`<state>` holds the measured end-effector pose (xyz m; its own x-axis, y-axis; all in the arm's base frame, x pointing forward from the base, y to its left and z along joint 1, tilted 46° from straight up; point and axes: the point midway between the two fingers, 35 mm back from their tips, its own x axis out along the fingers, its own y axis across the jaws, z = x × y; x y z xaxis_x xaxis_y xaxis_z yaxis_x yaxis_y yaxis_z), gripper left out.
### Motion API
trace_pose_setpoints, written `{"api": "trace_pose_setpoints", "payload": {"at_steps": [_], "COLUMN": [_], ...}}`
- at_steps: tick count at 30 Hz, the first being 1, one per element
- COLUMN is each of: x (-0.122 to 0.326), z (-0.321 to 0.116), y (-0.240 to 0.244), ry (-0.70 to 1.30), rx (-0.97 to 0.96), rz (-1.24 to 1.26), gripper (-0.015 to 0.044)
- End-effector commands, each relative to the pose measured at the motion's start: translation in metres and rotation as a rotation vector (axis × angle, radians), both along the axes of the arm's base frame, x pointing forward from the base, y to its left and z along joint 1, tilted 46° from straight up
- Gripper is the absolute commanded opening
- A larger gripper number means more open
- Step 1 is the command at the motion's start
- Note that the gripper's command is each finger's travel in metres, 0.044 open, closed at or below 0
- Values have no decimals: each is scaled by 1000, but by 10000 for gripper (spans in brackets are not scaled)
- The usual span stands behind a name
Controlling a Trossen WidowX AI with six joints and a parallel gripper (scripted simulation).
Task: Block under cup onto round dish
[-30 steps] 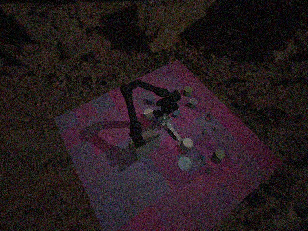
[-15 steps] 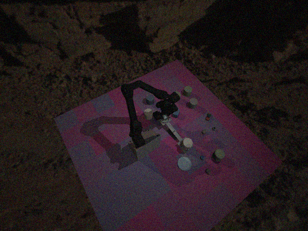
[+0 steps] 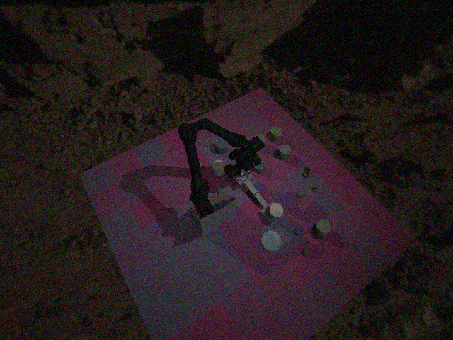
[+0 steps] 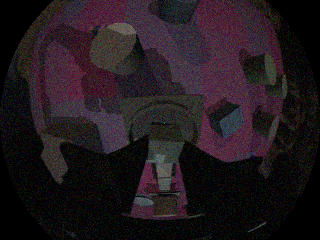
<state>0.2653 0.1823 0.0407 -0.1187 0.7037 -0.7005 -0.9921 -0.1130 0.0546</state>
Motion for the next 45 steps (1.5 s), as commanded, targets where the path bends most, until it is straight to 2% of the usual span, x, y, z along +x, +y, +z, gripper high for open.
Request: {"api": "trace_pose_setpoints", "payload": {"at_steps": [1,2,10,22,28,45], "x": [1,3,10,12,12,55], "z": [0,0,13,63,65,-45], "y": [-2,-4,-22,-64,-67,-151], "ry": [0,-1,-2,1,1,-6], "rx": [-4,-10,-22,-5,-4,-51], "rz": [-14,-30,-44,-3,-2,-30], "gripper": [23,0,0,0,0,0]}}
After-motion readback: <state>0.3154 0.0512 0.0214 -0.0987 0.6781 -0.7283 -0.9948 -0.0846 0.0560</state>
